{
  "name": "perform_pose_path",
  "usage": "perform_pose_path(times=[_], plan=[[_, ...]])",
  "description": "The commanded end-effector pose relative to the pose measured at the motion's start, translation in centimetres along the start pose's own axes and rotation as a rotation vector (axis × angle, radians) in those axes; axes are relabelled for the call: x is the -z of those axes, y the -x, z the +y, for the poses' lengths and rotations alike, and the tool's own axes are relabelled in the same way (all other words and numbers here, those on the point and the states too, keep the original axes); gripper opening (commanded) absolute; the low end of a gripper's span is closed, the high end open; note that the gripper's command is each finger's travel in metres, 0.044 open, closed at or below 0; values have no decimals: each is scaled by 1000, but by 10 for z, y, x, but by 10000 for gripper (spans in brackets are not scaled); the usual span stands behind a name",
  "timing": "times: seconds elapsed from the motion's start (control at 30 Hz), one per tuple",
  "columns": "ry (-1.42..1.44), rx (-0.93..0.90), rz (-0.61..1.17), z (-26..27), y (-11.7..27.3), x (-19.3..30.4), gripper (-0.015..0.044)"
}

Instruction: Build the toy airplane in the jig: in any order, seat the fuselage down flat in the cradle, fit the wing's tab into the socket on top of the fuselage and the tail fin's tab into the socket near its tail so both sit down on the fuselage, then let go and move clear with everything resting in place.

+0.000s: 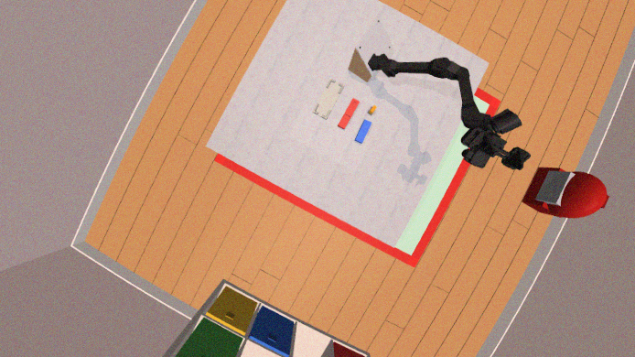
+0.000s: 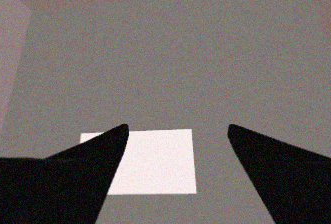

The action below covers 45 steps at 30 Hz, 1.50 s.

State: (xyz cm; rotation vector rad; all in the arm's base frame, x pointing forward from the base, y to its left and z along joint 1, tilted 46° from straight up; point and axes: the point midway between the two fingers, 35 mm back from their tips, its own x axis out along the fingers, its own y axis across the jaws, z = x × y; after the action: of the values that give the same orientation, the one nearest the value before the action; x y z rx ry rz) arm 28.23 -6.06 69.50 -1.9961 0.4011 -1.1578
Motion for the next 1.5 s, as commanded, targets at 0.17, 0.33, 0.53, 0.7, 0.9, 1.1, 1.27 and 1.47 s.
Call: perform_pose_path(times=[0.17, 0.33, 0.53, 0.7, 0.9, 1.1, 1.27, 1.47], plan=[[16, -19, -47, 16, -4, -24, 440], [14, -28, -137, 34, -6, -58, 440], [-28, -108, -392, 93, 1, -141, 440], [-93, -257, -601, 157, 21, -201, 440], [-205, -531, -809, 241, 64, -254, 440], [-347, -904, -940, 323, 126, -282, 440], [-482, -1278, -964, 382, 188, -287, 440], [-661, -1812, -849, 435, 272, -273, 440]])
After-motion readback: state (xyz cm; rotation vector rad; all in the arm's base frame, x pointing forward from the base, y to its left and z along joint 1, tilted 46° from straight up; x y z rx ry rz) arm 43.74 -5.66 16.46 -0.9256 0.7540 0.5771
